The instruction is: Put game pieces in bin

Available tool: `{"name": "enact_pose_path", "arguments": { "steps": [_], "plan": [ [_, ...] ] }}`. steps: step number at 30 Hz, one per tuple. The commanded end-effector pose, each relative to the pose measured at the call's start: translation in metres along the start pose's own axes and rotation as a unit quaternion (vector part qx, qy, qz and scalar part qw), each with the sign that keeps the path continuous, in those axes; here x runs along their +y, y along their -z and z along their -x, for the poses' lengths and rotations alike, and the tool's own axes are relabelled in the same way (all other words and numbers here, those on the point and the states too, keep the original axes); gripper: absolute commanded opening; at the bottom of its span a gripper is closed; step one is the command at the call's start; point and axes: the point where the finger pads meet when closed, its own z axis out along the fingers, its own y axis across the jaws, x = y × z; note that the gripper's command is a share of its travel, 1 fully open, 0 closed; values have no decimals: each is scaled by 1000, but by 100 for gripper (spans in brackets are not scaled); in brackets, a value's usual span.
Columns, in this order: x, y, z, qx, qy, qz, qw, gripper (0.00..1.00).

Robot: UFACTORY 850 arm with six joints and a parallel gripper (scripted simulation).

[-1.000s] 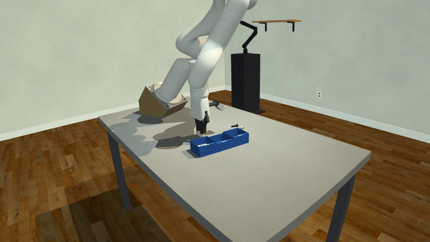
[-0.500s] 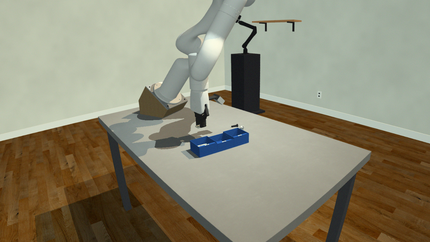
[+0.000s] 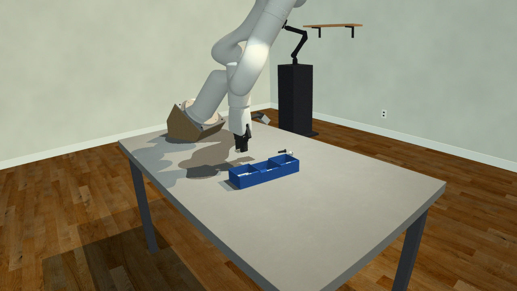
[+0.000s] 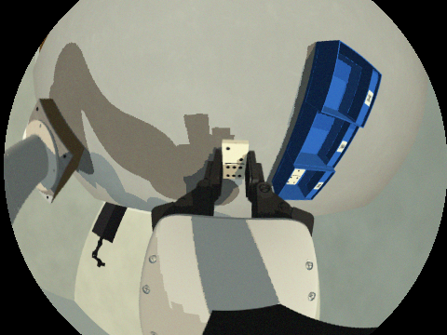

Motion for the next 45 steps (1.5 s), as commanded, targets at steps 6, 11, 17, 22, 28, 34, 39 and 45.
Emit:
{"name": "enact_pose_path", "arguments": {
  "steps": [6,11,17,22,28,34,39,45],
  "plan": [
    [16,3,9,0,0,0,1000,0],
    [42,3,25,0,0,0,1000,0],
    [60,3,35,0,-30,0,1000,0],
    [75,3,45,0,-30,0,1000,0],
    [106,3,63,0,-30,0,1000,0],
    [125,3,74,0,-30,0,1000,0],
    [126,3,74,0,-30,0,1000,0],
    [123,3,72,0,-30,0,1000,0]
  ]
}}
